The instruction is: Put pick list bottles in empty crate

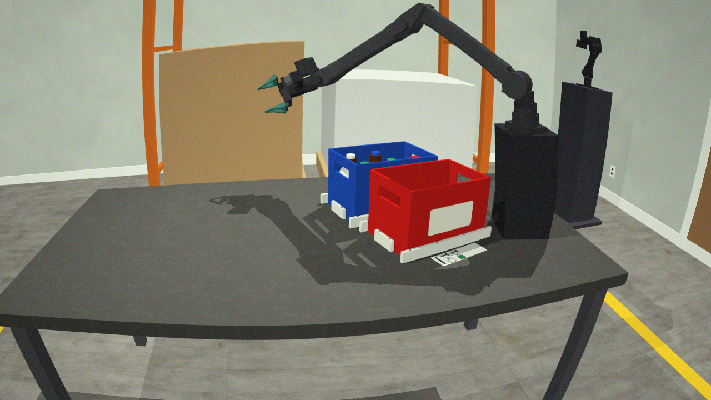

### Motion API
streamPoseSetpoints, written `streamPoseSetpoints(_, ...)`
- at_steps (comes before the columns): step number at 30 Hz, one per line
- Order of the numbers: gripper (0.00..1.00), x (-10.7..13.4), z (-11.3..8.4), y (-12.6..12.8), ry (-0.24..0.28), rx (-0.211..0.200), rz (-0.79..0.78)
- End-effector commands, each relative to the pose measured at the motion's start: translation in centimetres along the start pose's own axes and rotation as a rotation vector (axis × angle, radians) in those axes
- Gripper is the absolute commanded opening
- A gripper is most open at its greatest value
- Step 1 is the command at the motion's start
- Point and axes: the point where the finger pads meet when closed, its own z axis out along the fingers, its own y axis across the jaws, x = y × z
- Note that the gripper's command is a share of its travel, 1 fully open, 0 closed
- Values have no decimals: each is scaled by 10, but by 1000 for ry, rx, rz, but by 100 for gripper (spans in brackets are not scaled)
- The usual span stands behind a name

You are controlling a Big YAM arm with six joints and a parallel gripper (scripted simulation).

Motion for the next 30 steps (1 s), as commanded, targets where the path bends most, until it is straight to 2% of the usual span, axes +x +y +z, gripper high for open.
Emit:
streamPoseSetpoints(1,100,-5,-1,-11,-3,11,-13)
streamPoseSetpoints(17,100,-5,-1,-11,-3,11,-13)
streamPoseSetpoints(18,61,0,0,0,0,0,0)
streamPoseSetpoints(30,61,0,0,0,0,0,0)
